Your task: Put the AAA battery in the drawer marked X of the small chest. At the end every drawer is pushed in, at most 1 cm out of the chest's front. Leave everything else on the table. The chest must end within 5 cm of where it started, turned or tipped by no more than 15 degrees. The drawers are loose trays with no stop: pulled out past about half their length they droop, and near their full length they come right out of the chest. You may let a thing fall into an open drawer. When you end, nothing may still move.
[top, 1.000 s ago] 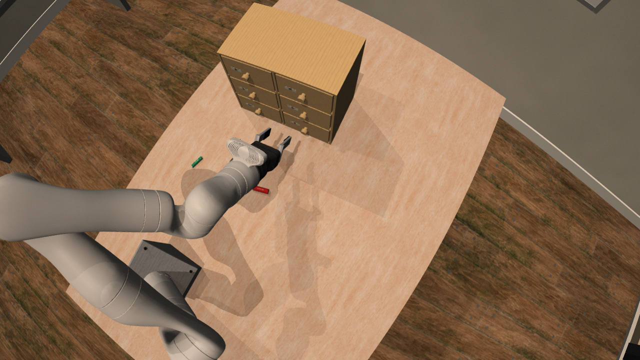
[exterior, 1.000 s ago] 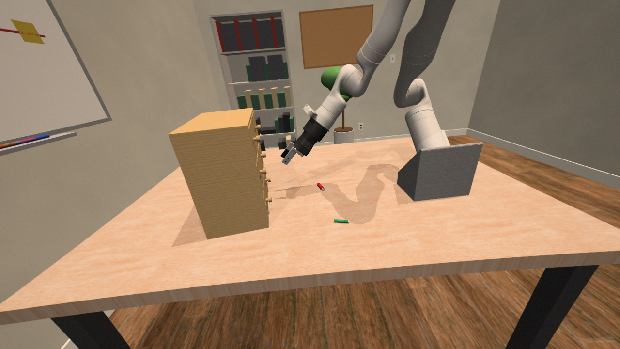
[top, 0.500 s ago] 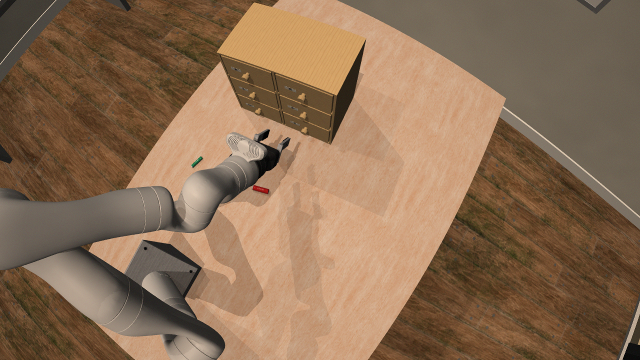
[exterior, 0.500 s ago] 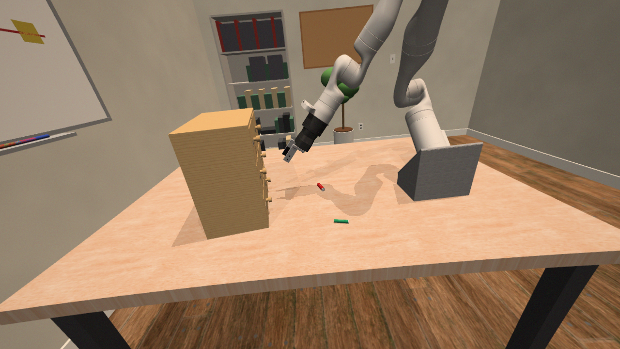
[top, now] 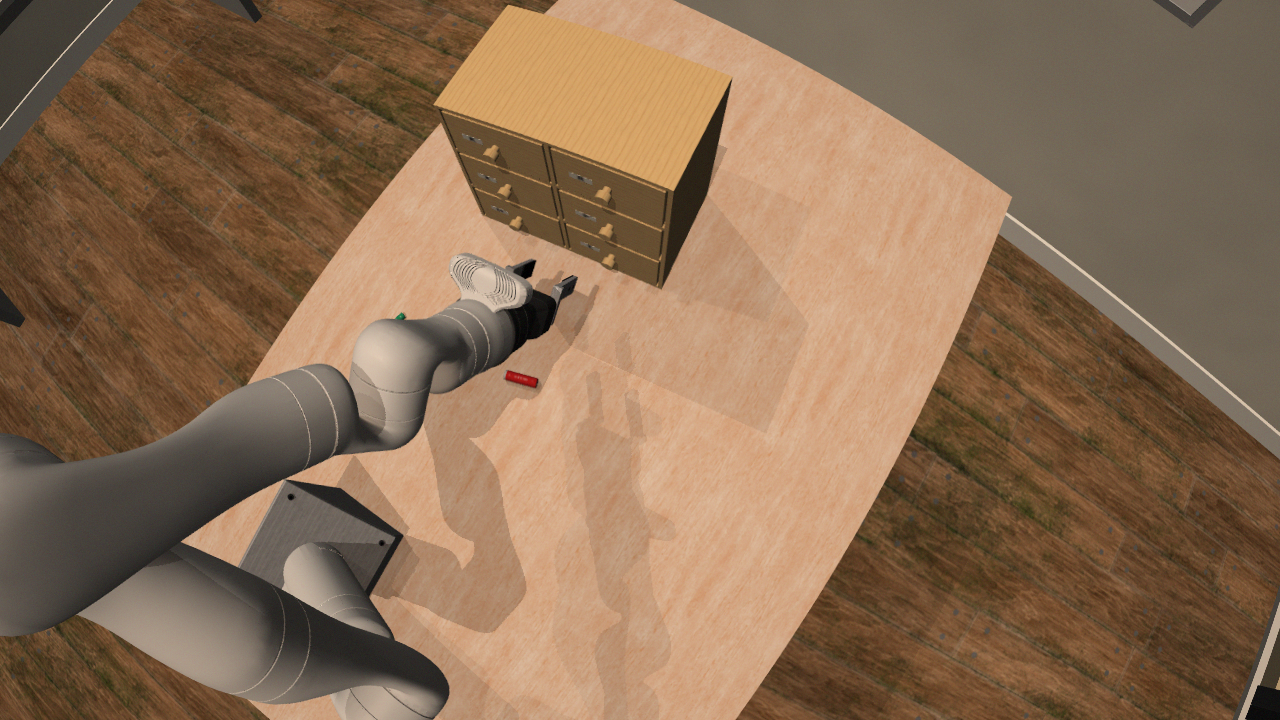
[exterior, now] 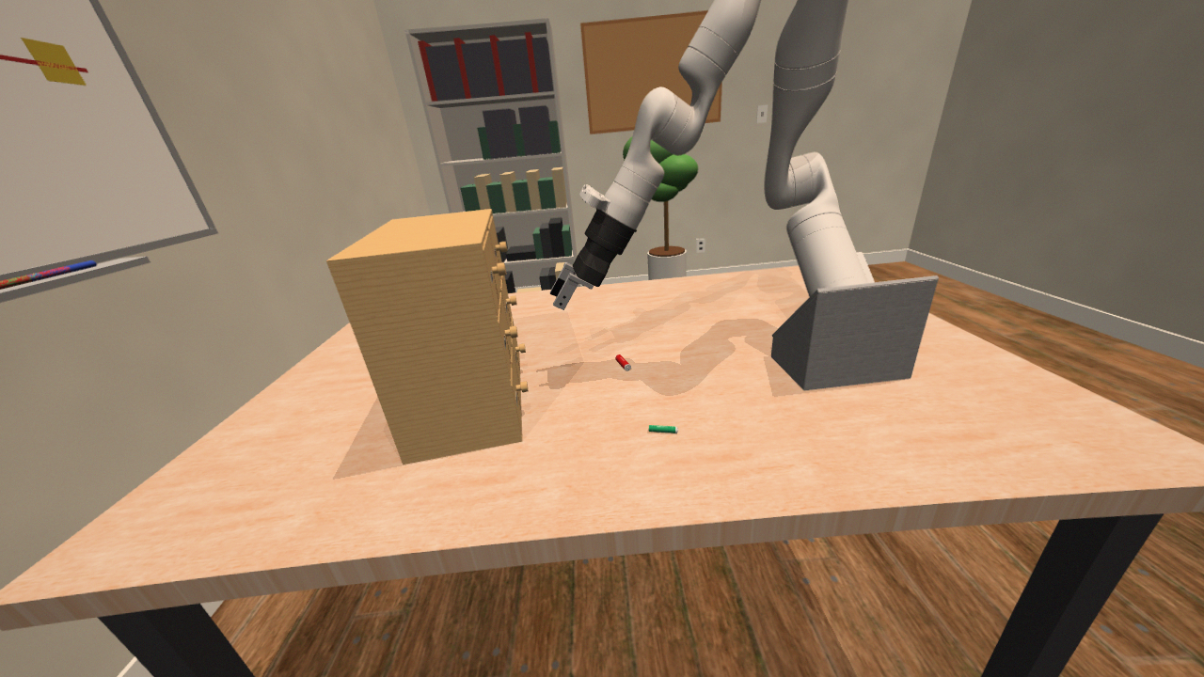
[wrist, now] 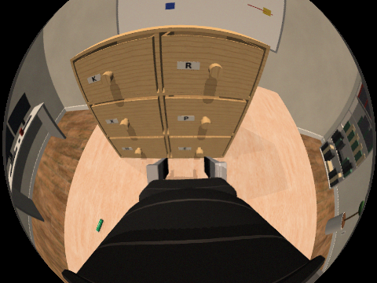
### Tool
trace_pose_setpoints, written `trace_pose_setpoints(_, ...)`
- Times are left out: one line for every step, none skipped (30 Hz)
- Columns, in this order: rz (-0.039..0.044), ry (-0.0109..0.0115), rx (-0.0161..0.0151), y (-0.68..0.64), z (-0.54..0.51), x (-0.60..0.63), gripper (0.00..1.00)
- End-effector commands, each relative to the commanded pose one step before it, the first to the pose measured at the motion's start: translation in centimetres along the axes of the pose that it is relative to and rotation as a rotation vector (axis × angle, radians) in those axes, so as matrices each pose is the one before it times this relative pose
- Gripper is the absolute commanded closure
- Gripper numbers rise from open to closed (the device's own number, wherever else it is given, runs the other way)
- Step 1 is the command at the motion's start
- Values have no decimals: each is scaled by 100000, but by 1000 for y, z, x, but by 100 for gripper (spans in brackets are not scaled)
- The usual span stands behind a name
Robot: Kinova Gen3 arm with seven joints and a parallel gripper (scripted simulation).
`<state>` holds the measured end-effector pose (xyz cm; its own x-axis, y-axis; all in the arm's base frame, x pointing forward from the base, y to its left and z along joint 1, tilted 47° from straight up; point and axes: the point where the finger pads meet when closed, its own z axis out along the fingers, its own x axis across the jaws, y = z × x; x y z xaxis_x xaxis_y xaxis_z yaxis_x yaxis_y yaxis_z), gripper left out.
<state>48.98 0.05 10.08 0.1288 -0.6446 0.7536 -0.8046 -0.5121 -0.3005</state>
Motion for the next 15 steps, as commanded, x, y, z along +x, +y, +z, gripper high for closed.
trace_pose_setpoints(2809, -2878, -2632, -659, -615, -354, 0)
trace_pose_setpoints(-2, 0, -748, 3, -90, 1, 0)
trace_pose_setpoints(-4, 0, -744, 3, -96, 3, 0)
trace_pose_setpoints(-7, 0, -740, 3, -101, 5, 0)
trace_pose_setpoints(2, 5, -769, 6, -82, -1, 0)
trace_pose_setpoints(4, 5, -777, 7, -79, -3, 0)
trace_pose_setpoints(2, 2, -774, 7, -84, -1, 0)
trace_pose_setpoints(0, 0, 0, 0, 0, 0, 0)
trace_pose_setpoints(0, 0, 0, 0, 0, 0, 0)
trace_pose_setpoints(0, 0, -770, 7, -90, 0, 0)
trace_pose_setpoints(-2, -2, -767, 8, -95, 1, 0)
trace_pose_setpoints(-4, -5, -763, 8, -100, 3, 0)
trace_pose_setpoints(-3, -1, -769, 9, -97, 2, 0)
trace_pose_setpoints(4, 12, -795, 10, -79, -1, 0)
trace_pose_setpoints(2, 7, -791, 11, -84, -1, 0)
